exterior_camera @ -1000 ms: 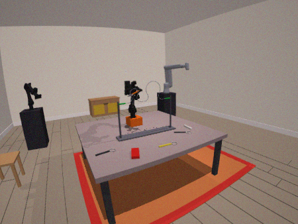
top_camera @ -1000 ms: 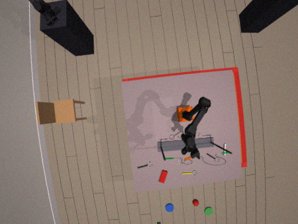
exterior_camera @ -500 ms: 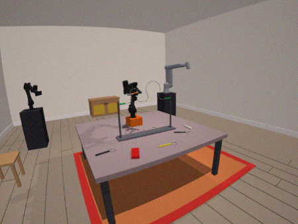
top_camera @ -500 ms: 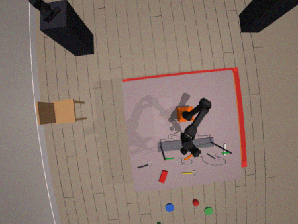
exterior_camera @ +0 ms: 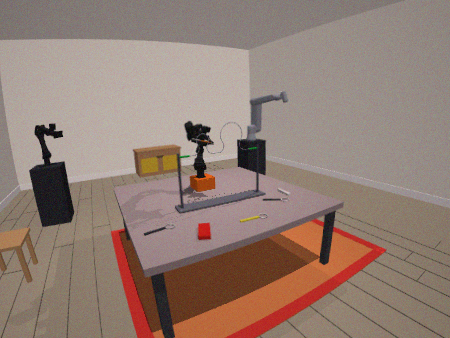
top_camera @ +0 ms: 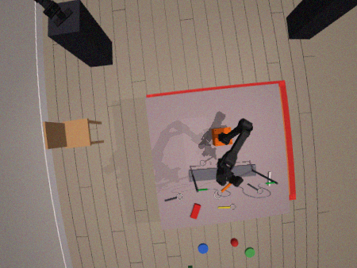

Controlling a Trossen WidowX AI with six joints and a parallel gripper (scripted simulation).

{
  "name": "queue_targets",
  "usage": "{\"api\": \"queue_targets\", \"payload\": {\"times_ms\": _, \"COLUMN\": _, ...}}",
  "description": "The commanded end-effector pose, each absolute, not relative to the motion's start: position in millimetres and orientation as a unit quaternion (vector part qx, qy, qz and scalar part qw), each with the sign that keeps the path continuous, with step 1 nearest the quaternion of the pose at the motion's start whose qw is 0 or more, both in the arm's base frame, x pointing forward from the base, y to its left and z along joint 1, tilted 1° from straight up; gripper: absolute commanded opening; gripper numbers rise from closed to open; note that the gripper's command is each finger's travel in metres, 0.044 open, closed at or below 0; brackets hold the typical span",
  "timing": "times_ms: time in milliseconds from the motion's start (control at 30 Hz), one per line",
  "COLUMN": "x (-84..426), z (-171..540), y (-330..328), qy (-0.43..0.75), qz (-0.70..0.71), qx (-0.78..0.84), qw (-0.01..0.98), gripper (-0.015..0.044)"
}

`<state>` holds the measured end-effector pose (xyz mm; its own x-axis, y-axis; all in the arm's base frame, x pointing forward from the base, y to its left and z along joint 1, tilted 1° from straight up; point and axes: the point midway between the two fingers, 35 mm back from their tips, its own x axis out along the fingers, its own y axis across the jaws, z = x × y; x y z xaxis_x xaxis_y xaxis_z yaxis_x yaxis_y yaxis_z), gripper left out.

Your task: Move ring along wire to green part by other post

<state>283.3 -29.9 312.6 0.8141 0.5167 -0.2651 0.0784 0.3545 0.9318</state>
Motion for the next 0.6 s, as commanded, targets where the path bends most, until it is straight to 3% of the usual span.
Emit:
{"api": "queue_targets", "payload": {"times_ms": 0, "x": 283.5, "z": 309.0, "y": -31.9, "qy": 0.274, "qz": 0.13, "qx": 0.516, "qw": 0.801, "gripper": -0.015}}
{"api": "queue_targets", "payload": {"times_ms": 567, "x": 283.9, "z": 283.3, "y": -49.0, "qy": 0.293, "qz": 0.066, "qx": 0.337, "qw": 0.892, "gripper": -0.015}}
